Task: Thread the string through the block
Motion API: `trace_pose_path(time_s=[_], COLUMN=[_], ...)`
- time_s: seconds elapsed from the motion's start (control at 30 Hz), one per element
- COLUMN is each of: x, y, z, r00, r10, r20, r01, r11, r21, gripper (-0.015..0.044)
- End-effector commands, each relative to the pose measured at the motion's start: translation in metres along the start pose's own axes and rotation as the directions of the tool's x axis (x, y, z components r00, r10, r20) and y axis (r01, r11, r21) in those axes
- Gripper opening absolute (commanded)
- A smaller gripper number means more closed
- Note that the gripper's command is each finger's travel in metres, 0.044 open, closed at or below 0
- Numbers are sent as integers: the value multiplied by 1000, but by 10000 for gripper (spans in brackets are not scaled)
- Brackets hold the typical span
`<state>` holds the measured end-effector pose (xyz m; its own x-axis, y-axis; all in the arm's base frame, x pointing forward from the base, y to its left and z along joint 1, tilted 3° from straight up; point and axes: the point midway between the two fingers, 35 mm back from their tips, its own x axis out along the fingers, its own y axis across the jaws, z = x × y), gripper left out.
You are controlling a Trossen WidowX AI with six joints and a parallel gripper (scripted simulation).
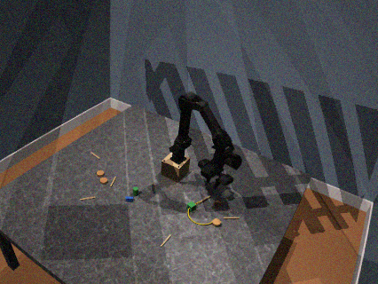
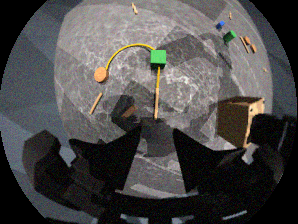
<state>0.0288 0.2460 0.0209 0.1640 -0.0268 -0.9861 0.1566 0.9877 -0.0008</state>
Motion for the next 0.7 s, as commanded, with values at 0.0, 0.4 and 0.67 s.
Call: trace_pose_path(time_s=[0.0, 0.4, 0.67], x=[0, -24, -23], y=[1, 0, 0], z=[0, 3, 3], r00=[1000, 1000, 1000], r10=[4, -1, 3], r20=[-1, 0, 0], r01=[-4, 1, -3], r11=[1000, 1000, 1000], r21=[1, -1, -2], gripper=[289, 440, 440])
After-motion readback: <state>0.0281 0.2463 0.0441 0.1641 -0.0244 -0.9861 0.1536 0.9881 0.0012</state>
